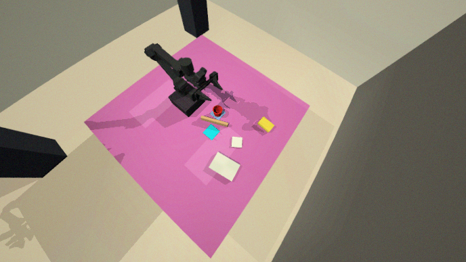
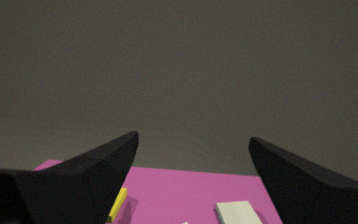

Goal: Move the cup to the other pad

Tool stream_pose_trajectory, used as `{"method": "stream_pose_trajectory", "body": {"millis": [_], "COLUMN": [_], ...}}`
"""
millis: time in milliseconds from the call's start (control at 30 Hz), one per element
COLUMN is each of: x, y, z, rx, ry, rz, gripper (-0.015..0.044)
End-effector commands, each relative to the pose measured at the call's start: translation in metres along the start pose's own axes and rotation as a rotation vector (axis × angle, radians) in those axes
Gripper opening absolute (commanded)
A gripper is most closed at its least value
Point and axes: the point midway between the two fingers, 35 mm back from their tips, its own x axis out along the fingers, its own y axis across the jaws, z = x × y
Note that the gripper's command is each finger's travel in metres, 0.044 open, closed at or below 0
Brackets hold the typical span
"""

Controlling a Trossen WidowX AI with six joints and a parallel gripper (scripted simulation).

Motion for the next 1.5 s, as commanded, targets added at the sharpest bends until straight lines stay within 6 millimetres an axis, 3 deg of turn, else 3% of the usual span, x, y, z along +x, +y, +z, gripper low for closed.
{"method": "stream_pose_trajectory", "body": {"millis": [0,67,167,300,500,733,800,867,1467], "x": [0.001,0.011,0.023,0.019,-0.008,-0.06,-0.076,-0.08,-0.078], "y": [0.001,0.008,0.026,0.043,0.063,0.076,0.078,0.078,0.075], "z": [-0.003,-0.029,-0.09,-0.148,-0.219,-0.276,-0.286,-0.289,-0.298], "rx": [0.016,0.139,0.411,0.656,0.927,1.095,1.109,1.11,1.11], "ry": [0.014,0.132,0.41,0.685,1.028,1.295,1.331,1.338,1.338], "rz": [0.003,0.018,-0.005,-0.112,-0.4,-0.912,-1.072,-1.119,-1.119], "gripper": [0.0374,0.0321,0.0242,0.0148,0.0148,0.0148,0.0148,0.0148,0.0148]}}
